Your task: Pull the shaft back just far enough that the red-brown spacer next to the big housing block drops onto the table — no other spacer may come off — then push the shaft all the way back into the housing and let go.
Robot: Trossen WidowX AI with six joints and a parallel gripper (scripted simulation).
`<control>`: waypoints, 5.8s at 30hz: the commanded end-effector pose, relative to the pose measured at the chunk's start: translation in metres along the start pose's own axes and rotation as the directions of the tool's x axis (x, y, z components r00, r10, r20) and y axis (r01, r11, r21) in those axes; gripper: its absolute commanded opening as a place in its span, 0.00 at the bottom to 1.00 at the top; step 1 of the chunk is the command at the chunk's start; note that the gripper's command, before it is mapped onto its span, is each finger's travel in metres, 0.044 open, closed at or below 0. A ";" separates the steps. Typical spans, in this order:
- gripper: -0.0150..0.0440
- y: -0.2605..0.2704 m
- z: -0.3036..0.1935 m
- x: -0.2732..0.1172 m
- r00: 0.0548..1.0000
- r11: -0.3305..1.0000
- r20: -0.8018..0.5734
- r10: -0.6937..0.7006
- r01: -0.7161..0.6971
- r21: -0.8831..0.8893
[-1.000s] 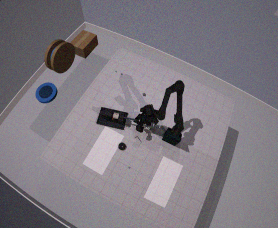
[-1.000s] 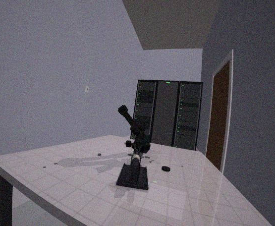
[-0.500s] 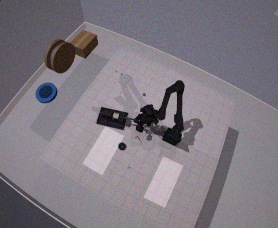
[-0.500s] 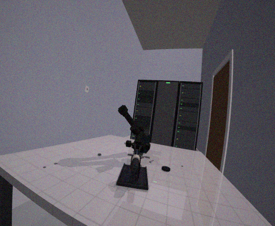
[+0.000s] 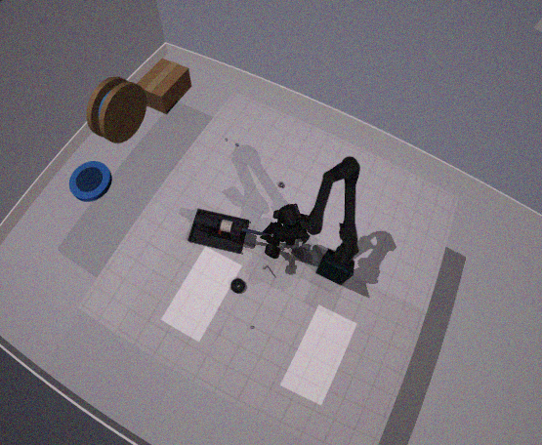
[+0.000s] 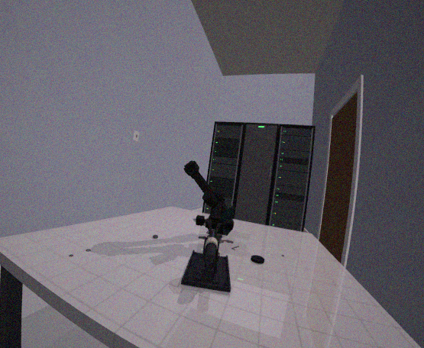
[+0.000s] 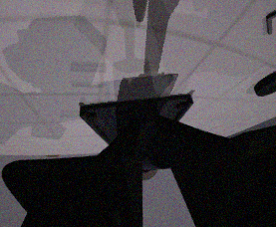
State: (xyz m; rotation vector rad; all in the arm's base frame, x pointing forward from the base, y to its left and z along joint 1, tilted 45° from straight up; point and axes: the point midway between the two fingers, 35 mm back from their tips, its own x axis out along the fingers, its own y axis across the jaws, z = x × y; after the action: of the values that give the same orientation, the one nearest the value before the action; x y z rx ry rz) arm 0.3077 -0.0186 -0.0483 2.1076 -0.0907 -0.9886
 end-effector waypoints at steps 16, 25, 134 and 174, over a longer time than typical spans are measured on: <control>0.25 0.000 -0.006 0.004 1.000 1.000 -0.003 0.000 0.000 -0.002; 0.25 0.000 -0.007 0.006 1.000 1.000 -0.003 0.000 0.000 -0.002; 0.25 0.001 -0.029 0.026 1.000 1.000 -0.004 0.001 -0.001 -0.001; 0.25 0.001 -0.037 0.034 1.000 1.000 -0.005 0.001 -0.001 -0.001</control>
State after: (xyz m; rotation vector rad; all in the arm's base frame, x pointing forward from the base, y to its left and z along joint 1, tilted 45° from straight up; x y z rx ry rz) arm 0.3523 -0.0103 -0.0553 2.1020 -0.0948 -0.9908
